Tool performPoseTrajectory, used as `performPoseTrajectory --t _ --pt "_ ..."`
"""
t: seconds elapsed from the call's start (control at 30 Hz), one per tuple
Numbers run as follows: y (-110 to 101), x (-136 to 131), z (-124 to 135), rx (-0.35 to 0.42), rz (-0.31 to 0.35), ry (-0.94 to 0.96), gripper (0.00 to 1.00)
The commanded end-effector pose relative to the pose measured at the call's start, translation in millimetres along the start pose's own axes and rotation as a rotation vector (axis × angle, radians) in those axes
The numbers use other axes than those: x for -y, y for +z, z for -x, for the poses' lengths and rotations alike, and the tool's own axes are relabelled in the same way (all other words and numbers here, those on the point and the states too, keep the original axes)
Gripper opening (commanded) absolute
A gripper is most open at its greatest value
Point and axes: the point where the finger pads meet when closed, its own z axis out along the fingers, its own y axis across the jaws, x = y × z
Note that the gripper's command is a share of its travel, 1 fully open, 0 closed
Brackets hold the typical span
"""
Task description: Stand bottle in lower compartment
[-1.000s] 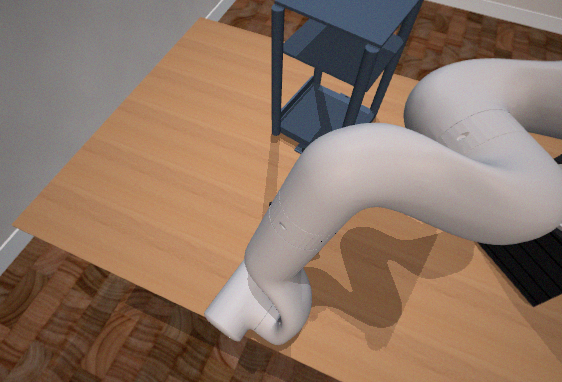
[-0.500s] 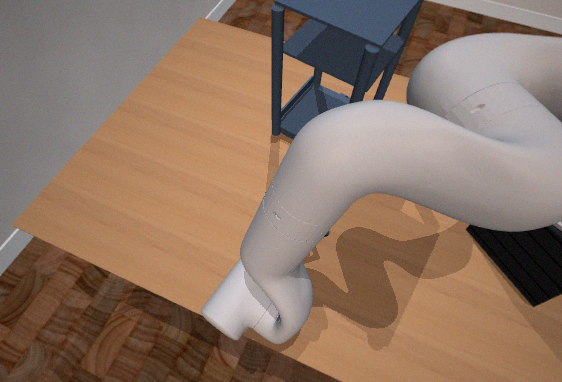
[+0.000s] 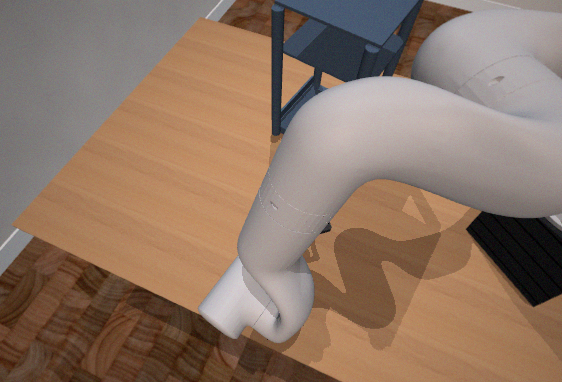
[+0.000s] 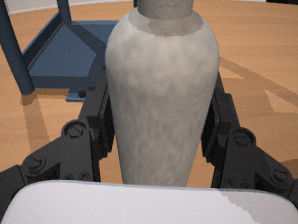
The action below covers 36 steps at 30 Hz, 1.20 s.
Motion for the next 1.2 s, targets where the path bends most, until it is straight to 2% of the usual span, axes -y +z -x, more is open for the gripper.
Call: performPoseTrajectory --t 0.0,0.6,0.97,1.17 --pt "-1 1 -1 0.001 0.000 0.002 0.00" --pt "3 1 -1 0.001 0.000 0.002 0.00" --pt "16 1 -1 0.001 0.000 0.002 0.00" --pt "31 1 -1 0.001 0.000 0.002 0.00"
